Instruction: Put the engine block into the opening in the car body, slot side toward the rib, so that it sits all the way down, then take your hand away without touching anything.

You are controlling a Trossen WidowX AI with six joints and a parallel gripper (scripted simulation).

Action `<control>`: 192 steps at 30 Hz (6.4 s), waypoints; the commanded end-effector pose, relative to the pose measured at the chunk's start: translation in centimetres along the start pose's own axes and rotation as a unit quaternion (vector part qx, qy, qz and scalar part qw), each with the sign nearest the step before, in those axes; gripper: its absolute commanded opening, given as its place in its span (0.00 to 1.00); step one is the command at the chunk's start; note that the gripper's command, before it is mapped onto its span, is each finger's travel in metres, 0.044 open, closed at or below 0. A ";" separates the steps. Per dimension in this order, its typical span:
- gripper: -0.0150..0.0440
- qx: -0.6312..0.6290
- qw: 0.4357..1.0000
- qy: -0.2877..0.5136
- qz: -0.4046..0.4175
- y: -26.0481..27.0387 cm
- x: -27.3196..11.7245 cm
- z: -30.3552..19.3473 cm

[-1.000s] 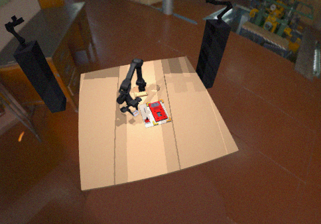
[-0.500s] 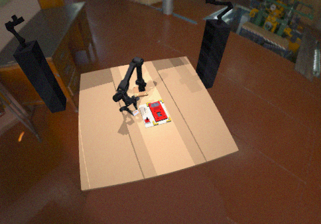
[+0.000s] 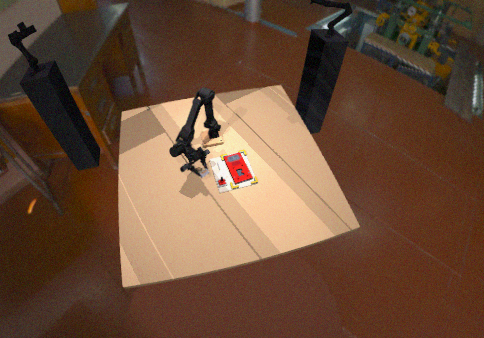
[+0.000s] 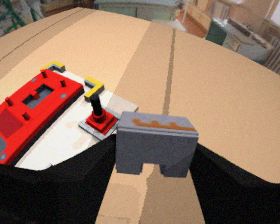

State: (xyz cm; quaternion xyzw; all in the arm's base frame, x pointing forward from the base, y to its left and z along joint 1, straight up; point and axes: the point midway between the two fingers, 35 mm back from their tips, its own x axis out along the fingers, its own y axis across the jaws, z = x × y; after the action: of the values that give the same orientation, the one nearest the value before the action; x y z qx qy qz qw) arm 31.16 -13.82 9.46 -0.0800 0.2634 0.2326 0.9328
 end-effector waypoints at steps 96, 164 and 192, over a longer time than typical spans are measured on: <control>1.00 -0.004 1.000 -0.008 0.003 0.0 4.2 -6.2; 1.00 0.517 0.840 0.154 -0.058 -0.7 1.9 -4.8; 1.00 0.806 0.508 0.193 -0.237 -0.7 2.2 -3.5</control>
State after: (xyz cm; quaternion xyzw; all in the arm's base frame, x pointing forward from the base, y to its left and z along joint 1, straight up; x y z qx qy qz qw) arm 31.49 -14.51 5.17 0.5895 0.4903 -0.2976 0.5688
